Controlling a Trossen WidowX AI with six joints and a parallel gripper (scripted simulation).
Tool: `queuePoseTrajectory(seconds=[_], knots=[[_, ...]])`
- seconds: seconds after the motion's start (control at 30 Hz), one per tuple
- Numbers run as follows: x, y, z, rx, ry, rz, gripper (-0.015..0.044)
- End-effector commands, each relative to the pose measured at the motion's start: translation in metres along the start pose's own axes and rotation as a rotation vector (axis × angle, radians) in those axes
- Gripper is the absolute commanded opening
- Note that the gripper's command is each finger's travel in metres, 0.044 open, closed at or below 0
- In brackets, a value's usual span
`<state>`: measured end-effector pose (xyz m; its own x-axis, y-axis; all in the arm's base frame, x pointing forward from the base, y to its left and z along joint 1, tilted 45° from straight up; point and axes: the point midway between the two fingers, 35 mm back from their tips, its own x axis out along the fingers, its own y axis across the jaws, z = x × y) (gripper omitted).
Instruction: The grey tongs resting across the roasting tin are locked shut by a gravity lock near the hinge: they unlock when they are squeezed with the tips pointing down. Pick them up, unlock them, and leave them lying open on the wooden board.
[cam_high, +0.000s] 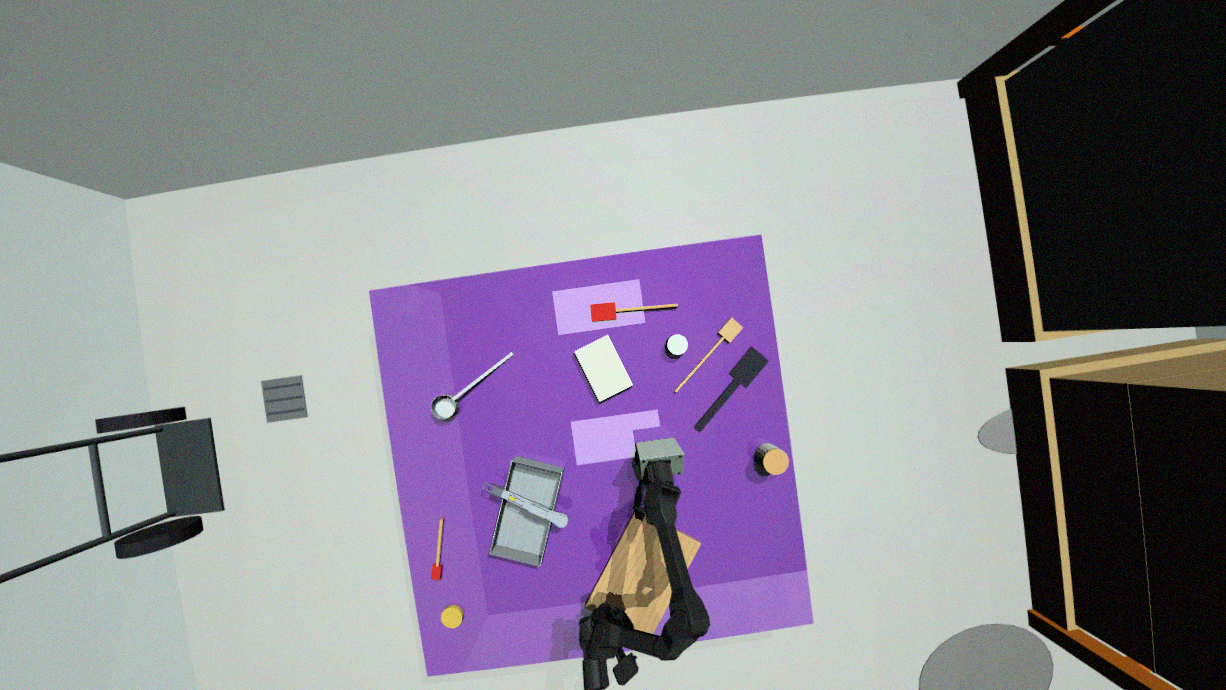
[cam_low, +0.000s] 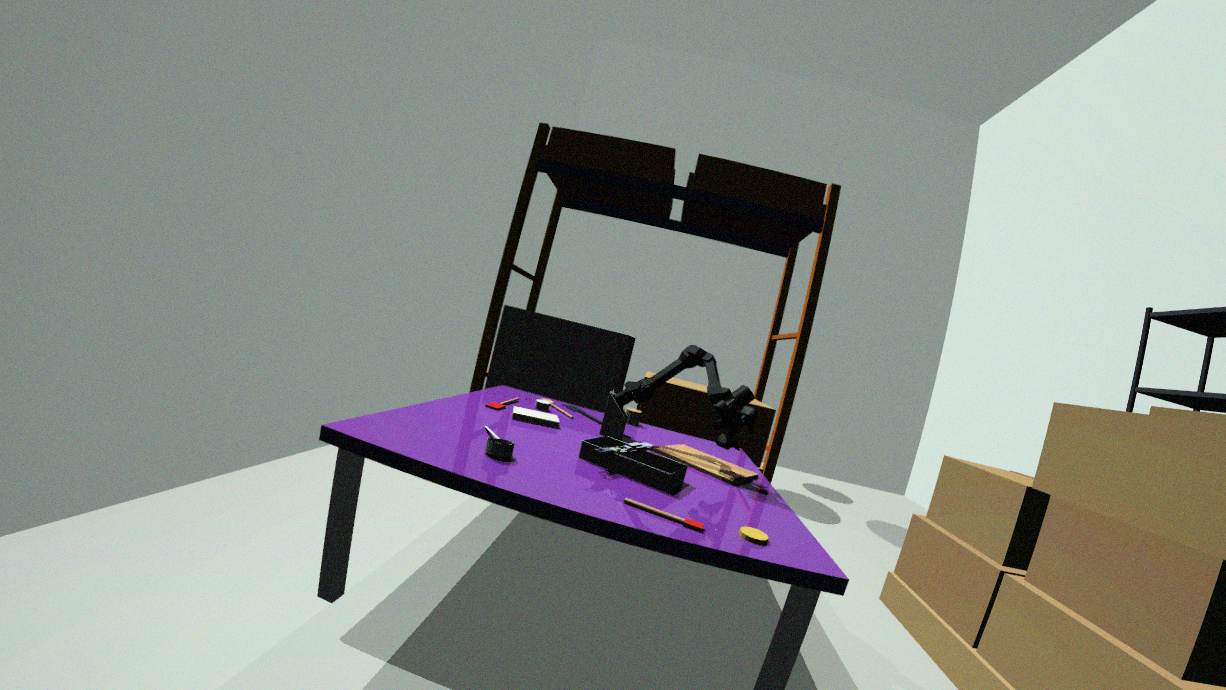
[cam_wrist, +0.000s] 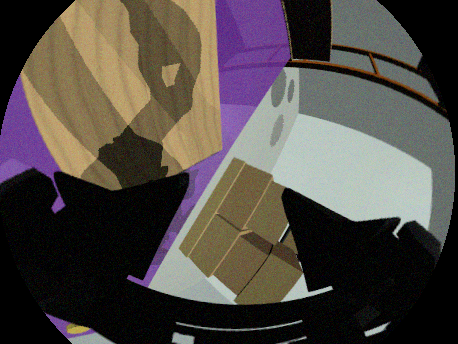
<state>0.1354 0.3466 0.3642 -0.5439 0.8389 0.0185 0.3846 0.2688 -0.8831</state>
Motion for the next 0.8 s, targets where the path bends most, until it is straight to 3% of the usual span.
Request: queuePoseTrajectory(seconds=[0.0, 0.17, 0.33, 0.77], knots=[[-0.001, 0.001, -0.001, 0.008, 0.003, 0.002, 0.0374], [-0.018, 0.025, -0.013, 0.244, 0.070, 0.043, 0.0260], [-0.064, 0.082, -0.034, 0.795, 0.248, 0.082, 0.0260], [-0.141, 0.156, -0.044, 1.598, 0.531, -0.020, 0.0260]])
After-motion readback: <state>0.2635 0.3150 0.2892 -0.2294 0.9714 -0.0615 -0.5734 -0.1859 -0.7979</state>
